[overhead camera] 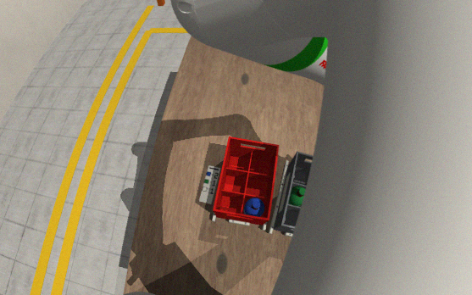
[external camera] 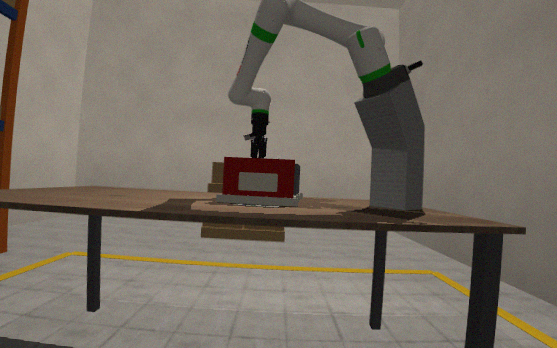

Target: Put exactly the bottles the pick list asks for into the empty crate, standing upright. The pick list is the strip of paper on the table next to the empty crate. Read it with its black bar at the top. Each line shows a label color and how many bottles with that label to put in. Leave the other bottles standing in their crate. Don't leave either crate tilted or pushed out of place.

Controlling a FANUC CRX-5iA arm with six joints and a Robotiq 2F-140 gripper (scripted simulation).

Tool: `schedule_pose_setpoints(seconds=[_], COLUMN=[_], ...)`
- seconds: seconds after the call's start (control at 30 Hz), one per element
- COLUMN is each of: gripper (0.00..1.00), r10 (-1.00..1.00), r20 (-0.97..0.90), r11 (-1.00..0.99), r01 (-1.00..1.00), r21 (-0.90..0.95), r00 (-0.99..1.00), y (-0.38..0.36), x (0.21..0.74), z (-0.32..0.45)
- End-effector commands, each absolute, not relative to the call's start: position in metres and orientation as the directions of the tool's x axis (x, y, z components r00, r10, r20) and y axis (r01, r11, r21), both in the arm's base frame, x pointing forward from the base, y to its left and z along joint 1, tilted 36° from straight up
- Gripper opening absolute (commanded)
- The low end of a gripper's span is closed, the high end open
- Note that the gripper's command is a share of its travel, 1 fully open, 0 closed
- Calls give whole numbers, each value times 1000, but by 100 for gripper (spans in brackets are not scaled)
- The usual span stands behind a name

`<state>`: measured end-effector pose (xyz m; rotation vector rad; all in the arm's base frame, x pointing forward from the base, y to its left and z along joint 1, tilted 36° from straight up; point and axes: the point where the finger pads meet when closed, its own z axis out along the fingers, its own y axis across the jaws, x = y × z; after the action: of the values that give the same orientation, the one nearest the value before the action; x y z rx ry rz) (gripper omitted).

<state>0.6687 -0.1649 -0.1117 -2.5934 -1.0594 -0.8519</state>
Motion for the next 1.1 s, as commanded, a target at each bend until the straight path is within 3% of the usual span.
schedule_pose_setpoints(seconds=[0.0, 0.07, 0.1, 1.07], gripper=[44, 44, 10, 10], r10=[572, 572, 572, 572], r20=[586, 586, 586, 586], r11=[-719, -719, -719, -719], r01=[695, 695, 695, 695], r21=[22, 22, 22, 22], r00=[573, 573, 573, 574], y=[-166, -166, -167, -167], x=[669, 669, 668, 668], z=[-111, -111, -109, -109])
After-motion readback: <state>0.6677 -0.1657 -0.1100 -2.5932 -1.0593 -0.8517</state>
